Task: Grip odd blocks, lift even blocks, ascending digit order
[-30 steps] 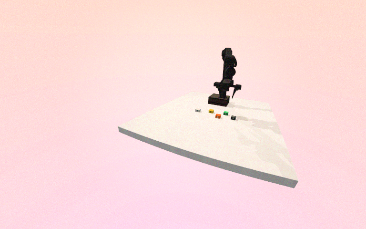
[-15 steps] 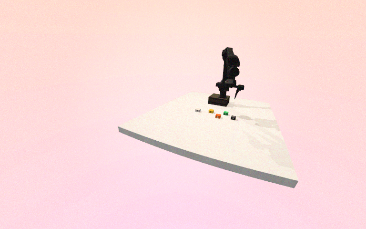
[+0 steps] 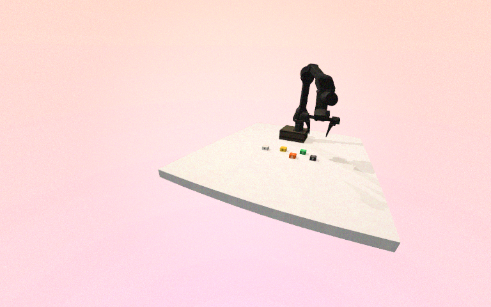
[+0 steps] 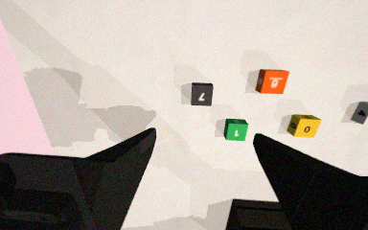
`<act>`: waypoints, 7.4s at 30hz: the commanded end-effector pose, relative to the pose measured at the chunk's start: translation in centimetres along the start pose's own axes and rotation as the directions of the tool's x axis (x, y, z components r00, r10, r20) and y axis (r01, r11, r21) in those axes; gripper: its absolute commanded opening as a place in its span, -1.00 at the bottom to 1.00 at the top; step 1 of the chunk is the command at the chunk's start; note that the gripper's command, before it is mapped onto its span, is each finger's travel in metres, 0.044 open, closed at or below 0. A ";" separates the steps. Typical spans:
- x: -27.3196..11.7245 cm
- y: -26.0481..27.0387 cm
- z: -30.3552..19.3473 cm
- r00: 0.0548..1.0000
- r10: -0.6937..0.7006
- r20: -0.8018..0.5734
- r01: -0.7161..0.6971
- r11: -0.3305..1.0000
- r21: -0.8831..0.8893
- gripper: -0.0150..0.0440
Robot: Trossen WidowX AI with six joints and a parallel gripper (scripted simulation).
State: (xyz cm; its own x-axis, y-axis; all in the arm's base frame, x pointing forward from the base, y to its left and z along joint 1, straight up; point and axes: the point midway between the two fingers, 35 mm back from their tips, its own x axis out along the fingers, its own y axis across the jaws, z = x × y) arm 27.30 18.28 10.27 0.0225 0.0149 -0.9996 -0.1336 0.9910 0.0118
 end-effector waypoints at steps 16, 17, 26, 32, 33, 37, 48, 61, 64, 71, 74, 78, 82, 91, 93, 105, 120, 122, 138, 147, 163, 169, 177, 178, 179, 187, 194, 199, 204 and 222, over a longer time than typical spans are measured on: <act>0.0 -3.2 1.9 1.000 -0.003 0.001 0.003 1.000 0.003 0.86; 0.0 -4.7 2.5 1.000 -0.004 0.001 0.004 1.000 0.003 0.86; 0.0 -10.1 4.0 1.000 -0.008 0.002 0.008 1.000 0.003 0.86; 0.0 -10.1 4.0 1.000 -0.008 0.002 0.008 1.000 0.003 0.86; 0.0 -10.1 4.0 1.000 -0.008 0.002 0.008 1.000 0.003 0.86; 0.0 -10.1 4.0 1.000 -0.008 0.002 0.008 1.000 0.003 0.86; -0.3 -14.2 0.4 1.000 -0.012 0.000 0.012 1.000 0.003 0.86; 1.1 -17.4 -3.6 1.000 -0.014 -0.003 0.014 1.000 0.003 0.86; 5.8 -17.5 -3.5 1.000 -0.014 -0.003 0.014 1.000 0.003 0.86; 8.1 -17.5 -3.8 1.000 -0.014 -0.003 0.014 1.000 0.003 0.86; 8.1 -17.5 -3.8 1.000 -0.014 -0.003 0.014 1.000 0.003 0.86; 8.7 -17.5 -3.8 1.000 -0.014 -0.003 0.014 1.000 0.003 0.86; 9.3 -17.5 -3.8 1.000 -0.014 -0.003 0.014 1.000 0.003 0.86; 10.7 -17.6 -3.8 1.000 -0.014 -0.004 0.014 1.000 0.003 0.86; 11.0 -17.6 -3.8 1.000 -0.014 -0.004 0.014 1.000 0.003 0.86; 11.7 -17.6 -3.9 1.000 -0.014 -0.004 0.014 1.000 0.003 0.42; 11.7 -17.6 -3.9 1.000 -0.014 -0.004 0.014 1.000 0.003 -0.08; 11.7 -17.6 -3.9 1.000 -0.014 -0.004 0.014 1.000 0.003 -0.08; 10.3 -17.5 -3.8 1.000 -0.014 -0.004 0.014 1.000 0.003 -0.08; 10.2 -17.5 -3.8 1.000 -0.014 -0.004 0.014 1.000 0.003 -0.08; 11.5 -17.6 -3.9 1.000 -0.014 -0.004 0.014 1.000 0.003 -0.08; 11.7 -17.6 -3.9 1.000 -0.014 -0.004 0.014 1.000 0.003 -0.08; 11.7 -17.6 -3.9 1.000 -0.014 -0.004 0.014 1.000 0.003 0.09; 11.7 -17.6 -3.9 1.000 -0.014 -0.004 0.014 1.000 0.003 0.18; 11.7 -17.6 -3.9 1.000 -0.014 -0.004 0.014 1.000 0.003 0.27; 11.7 -17.6 -3.9 1.000 -0.014 -0.004 0.014 1.000 0.003 0.86; 8.1 -17.5 -3.8 1.000 -0.014 -0.003 0.014 1.000 0.003 0.86; 8.1 -17.5 -3.8 1.000 -0.014 -0.003 0.014 1.000 0.003 0.86; 2.4 -17.5 -3.5 1.000 -0.014 -0.003 0.014 1.000 0.003 0.42; 0.0 -17.2 -3.8 1.000 -0.014 -0.003 0.014 1.000 0.003 -0.08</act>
State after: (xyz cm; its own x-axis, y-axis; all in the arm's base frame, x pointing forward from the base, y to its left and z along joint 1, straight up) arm 25.75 0.55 9.68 0.0131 0.0008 -0.9999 -0.1269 0.9919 -0.0009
